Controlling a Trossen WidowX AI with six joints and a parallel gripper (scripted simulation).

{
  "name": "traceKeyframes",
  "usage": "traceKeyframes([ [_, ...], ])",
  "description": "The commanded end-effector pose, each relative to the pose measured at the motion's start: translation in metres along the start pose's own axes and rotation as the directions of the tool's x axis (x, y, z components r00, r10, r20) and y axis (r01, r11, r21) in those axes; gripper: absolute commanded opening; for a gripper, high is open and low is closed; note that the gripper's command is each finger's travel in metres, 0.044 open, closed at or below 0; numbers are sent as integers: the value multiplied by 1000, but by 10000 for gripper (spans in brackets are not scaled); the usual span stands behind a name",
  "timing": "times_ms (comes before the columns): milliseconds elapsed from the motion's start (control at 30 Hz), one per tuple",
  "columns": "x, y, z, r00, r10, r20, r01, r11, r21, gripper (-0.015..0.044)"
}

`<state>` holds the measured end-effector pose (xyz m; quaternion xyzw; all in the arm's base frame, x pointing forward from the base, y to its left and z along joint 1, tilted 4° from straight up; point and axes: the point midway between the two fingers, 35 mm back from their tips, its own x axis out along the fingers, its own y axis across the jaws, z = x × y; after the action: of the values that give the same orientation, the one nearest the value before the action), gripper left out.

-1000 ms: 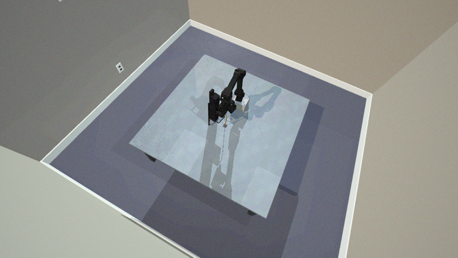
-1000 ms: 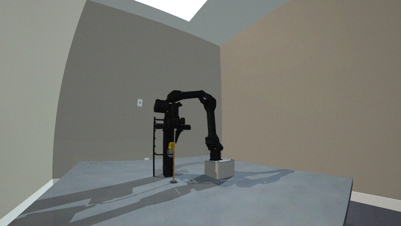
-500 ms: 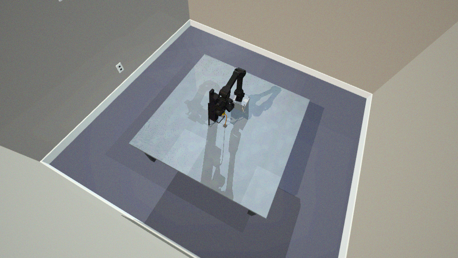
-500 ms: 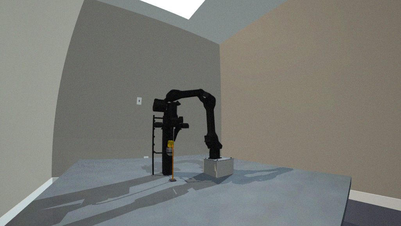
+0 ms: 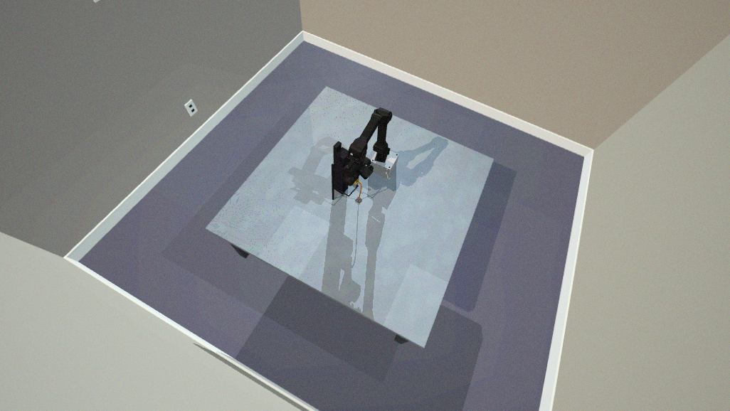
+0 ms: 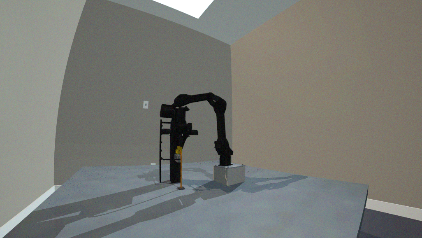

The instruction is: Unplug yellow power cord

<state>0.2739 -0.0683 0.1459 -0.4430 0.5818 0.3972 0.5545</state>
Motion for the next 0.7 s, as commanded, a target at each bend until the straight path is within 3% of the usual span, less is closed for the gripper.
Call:
traceKeyframes([
  [0, 0, 0, 0, 1000, -2, 0, 2, 1000, 2, 28],
  [167, 0, 0, 0, 1000, -2, 0, 2, 1000, 2, 0],
  [667, -1, -2, 21, 1000, -2, 3, 2, 1000, 1, 0],
])
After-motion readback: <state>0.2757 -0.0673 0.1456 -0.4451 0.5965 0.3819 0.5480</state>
